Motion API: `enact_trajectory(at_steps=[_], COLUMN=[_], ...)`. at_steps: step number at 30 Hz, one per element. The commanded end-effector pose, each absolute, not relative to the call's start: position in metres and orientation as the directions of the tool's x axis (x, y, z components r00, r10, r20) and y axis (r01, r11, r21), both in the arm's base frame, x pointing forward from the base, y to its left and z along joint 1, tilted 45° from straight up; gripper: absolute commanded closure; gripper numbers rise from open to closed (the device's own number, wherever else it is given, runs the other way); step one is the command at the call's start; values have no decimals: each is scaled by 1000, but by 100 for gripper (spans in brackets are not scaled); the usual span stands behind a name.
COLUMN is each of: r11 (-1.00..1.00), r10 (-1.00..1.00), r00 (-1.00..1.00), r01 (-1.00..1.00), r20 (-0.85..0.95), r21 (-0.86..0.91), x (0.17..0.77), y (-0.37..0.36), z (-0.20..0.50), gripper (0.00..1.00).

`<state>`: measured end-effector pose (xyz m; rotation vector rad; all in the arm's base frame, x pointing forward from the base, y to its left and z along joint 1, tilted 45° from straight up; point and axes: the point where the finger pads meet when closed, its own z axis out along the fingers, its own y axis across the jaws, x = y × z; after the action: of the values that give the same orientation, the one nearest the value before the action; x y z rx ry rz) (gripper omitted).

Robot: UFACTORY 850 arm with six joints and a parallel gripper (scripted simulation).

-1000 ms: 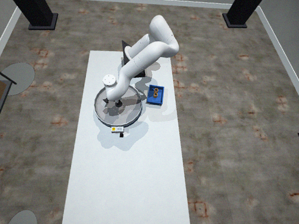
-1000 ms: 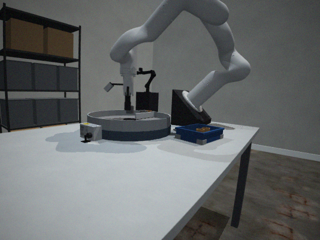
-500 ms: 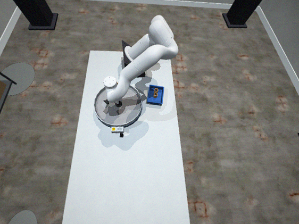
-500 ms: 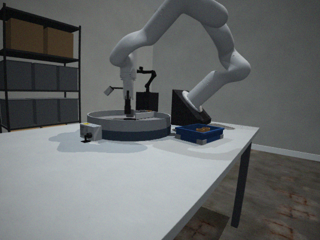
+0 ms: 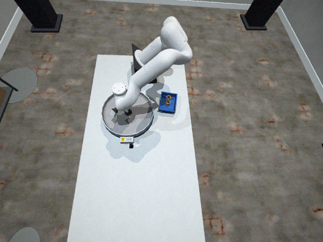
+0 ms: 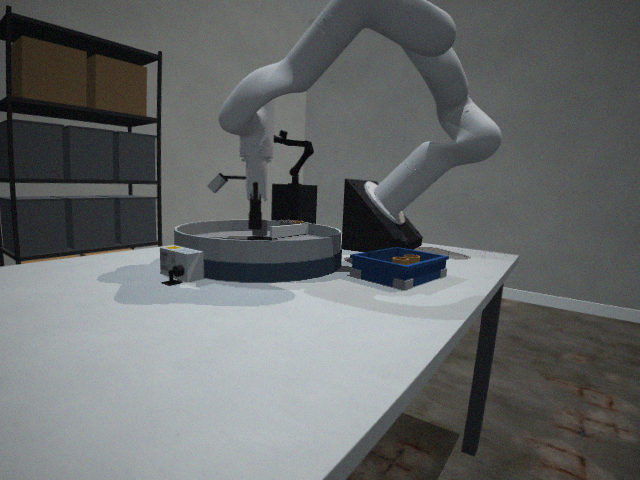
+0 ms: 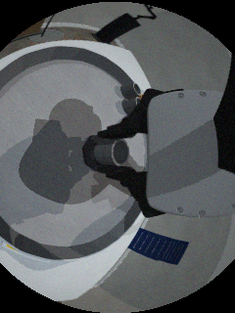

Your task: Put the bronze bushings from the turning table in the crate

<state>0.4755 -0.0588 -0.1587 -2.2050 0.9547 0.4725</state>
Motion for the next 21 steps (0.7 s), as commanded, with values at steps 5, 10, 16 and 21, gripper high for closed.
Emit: enact_trajectory(at_steps=[5, 10, 16, 21], r11=[-500, -500, -500, -500], r10=[-499, -499, -499, -499], r00=[666, 666, 666, 666], r01=[-744, -744, -744, -744], r20=[-555, -555, -555, -555], r21=[-443, -443, -443, -443], x=[476, 476, 476, 476], y=[-60, -59, -58, -57], z=[-158, -159, -160, -161], gripper=[100, 100, 100, 100])
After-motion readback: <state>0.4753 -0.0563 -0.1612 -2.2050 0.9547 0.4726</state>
